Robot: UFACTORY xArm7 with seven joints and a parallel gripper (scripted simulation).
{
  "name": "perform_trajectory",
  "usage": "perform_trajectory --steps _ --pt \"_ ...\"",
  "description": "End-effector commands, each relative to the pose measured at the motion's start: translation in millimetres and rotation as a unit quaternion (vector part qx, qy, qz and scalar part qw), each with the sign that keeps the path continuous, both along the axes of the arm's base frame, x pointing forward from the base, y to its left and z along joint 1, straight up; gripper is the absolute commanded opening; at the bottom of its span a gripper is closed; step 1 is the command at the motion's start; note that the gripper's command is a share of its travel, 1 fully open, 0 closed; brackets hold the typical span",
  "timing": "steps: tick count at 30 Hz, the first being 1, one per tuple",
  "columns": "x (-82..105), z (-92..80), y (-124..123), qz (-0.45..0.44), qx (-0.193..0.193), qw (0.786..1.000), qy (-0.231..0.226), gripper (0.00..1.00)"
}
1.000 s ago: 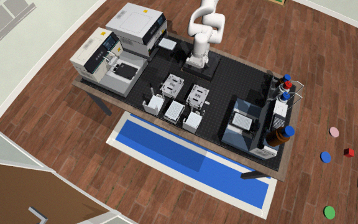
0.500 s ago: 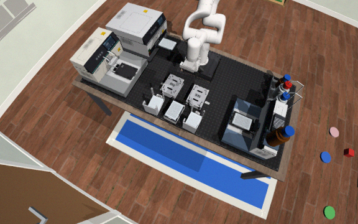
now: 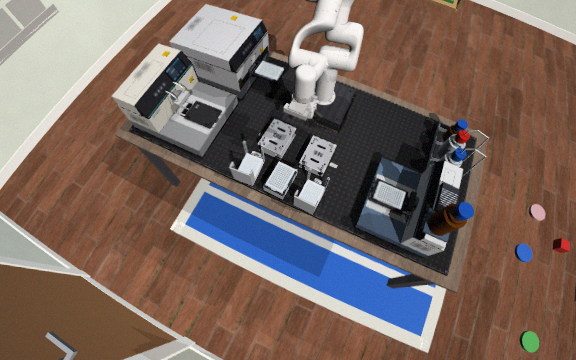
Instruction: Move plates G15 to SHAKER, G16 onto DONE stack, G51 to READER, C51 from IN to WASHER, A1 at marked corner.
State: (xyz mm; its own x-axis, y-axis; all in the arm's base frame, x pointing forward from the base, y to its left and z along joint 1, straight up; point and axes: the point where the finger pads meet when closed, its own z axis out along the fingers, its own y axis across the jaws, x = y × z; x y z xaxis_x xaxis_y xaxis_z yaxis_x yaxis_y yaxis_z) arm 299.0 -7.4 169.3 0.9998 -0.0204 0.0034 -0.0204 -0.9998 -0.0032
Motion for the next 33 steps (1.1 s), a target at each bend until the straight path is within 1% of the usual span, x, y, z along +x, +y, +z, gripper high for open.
perform_trajectory --steps 1,10,12,14,17,28,31,33 --pt "1.6 1.3 0 0.0 0.0 1.0 -0.002 1.0" --pt "1.6 1.2 0 -0.002 0.0 1.0 -0.002 1.0" --pt "-1.4 1.2 -6 0.038 0.0 0.999 -0.002 1.0" --pt "-1.4 1.2 -6 0.038 0.0 0.999 -0.002 1.0" --pt "-6.0 1.1 -15 0.096 -0.001 0.995 -0.002 1.0" --pt "-22.6 0.9 -48 0.096 -0.001 0.995 -0.002 1.0" --pt "-23.7 0.9 -50 0.096 -0.001 0.995 -0.002 1.0" --pt "-26.8 0.9 -56 0.135 -0.001 0.991 -0.002 1.0"
